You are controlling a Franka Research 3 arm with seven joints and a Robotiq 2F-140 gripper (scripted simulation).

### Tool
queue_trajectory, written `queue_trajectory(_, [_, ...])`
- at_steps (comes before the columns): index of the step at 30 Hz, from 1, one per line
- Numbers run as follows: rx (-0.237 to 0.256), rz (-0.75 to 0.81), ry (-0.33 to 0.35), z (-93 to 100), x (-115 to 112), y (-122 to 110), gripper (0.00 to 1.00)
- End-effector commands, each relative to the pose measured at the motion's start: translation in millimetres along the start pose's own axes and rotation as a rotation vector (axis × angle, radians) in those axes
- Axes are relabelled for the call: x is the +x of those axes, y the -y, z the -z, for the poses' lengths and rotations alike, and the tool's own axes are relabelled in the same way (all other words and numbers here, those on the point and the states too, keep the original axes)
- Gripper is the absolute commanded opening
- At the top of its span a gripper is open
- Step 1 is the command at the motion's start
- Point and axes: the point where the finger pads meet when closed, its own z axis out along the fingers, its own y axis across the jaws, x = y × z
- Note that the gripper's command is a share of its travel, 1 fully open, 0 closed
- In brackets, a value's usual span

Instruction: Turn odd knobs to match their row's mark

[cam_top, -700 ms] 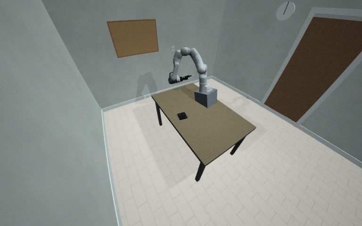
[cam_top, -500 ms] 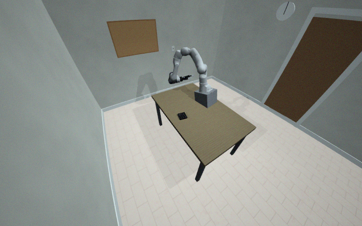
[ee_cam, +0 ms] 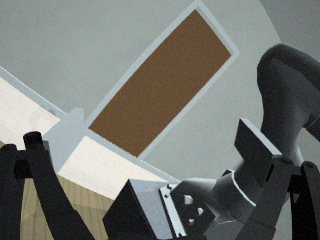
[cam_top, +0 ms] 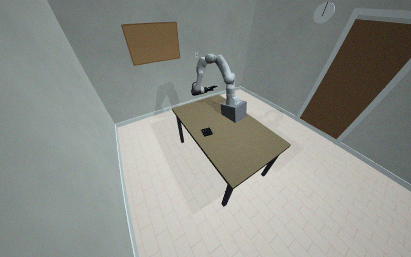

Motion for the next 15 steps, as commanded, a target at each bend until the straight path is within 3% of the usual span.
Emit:
queue_trajectory(1, [0.051, 0.047, -0.017, 8.3, -13, -8, 1.00])
queue_trajectory(3, [0.131, 0.118, -0.048, 20.7, -32, -21, 1.00])
queue_trajectory(11, [0.336, 0.303, -0.129, 50.0, -82, -55, 1.00])
queue_trajectory(13, [0.336, 0.303, -0.129, 50.0, -82, -55, 1.00])
queue_trajectory(14, [0.397, 0.358, -0.152, 59.4, -97, -65, 1.00])
queue_trajectory(15, [0.416, 0.375, -0.159, 62.2, -101, -68, 1.00])
